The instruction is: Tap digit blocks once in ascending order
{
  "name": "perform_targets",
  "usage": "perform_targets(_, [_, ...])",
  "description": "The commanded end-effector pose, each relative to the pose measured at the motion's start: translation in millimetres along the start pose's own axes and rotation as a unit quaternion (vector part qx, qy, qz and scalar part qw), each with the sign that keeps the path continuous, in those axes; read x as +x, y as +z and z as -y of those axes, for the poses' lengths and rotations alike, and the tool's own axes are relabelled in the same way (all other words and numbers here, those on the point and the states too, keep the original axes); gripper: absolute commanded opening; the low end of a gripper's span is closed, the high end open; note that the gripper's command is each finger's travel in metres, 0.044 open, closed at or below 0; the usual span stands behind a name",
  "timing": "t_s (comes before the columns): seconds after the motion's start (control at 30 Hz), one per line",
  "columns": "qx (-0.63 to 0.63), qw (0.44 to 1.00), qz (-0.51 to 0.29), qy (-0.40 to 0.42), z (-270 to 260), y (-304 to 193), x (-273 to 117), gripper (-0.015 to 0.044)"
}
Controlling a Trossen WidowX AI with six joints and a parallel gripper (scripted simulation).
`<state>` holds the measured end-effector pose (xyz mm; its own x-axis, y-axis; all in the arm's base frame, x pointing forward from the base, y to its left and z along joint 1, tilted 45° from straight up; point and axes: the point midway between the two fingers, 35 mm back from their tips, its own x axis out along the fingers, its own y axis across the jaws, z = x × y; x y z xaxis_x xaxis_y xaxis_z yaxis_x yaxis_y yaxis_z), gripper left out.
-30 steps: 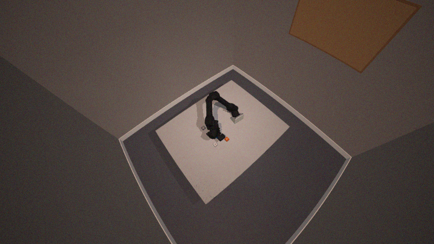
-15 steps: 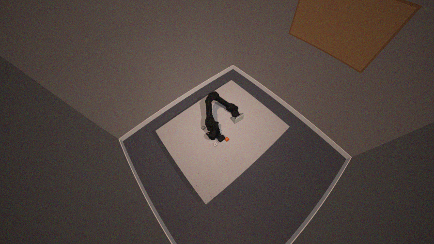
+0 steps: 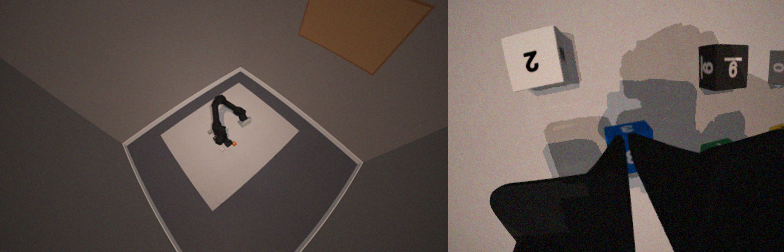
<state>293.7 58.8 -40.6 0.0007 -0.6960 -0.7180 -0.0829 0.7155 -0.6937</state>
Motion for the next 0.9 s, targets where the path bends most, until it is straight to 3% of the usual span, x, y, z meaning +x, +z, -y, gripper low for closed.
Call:
perform_targets(0.0, [0.000, 1.000, 0.001, 0.000, 0, 0, -23, 0.0020])
perform_targets(0.2, [0.000, 1.000, 0.001, 0.001, -1, 1, -33, 0.0020])
perform_targets(0.4, [-0.001, 1.000, 0.001, 0.002, -1, 0, -104, 0.0020])
perform_targets(0.53, [-0.001, 1.000, 0.001, 0.002, -4, -2, -106, 0.0020])
perform_targets(0.7, [-0.002, 1.000, 0.000, 0.004, -73, -48, -107, 0.0020])
perform_targets(0.87, [-0.002, 1.000, 0.000, 0.004, -75, -50, -107, 0.0020])
